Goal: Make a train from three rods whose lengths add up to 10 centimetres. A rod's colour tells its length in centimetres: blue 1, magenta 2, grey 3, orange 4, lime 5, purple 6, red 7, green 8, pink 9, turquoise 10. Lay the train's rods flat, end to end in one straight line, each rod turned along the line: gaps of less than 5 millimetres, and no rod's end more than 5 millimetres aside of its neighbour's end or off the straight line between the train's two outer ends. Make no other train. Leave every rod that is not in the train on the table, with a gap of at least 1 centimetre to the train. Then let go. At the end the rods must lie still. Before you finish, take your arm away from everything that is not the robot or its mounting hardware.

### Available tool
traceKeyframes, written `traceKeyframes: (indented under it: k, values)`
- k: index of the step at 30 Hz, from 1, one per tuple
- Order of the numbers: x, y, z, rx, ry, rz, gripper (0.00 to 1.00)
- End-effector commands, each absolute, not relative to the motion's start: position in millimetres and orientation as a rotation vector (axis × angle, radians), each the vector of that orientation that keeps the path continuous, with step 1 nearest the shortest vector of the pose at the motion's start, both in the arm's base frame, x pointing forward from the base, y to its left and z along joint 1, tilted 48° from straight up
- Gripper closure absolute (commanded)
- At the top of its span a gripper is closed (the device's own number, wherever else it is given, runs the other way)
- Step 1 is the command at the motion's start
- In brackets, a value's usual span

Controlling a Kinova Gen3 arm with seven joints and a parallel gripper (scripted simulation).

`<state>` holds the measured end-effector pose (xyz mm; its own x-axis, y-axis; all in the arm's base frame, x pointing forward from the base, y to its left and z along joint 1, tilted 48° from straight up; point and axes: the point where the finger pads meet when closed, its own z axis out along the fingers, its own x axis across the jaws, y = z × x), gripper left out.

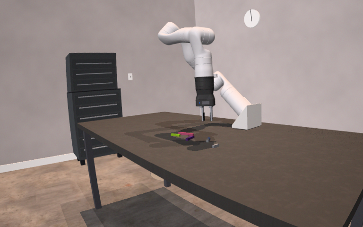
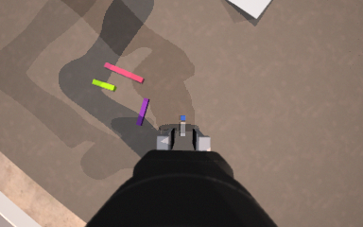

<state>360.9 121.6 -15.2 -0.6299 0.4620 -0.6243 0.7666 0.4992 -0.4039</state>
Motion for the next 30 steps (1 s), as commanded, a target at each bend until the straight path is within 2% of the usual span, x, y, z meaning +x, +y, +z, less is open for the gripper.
traceKeyframes:
  k: [1,30]
  values:
    - [359.8,125.5,-11.6,1.007,2.312,-0.936,0.00]
    - [359.5,124.4,-11.1,0.992,2.322,-0.944,0.00]
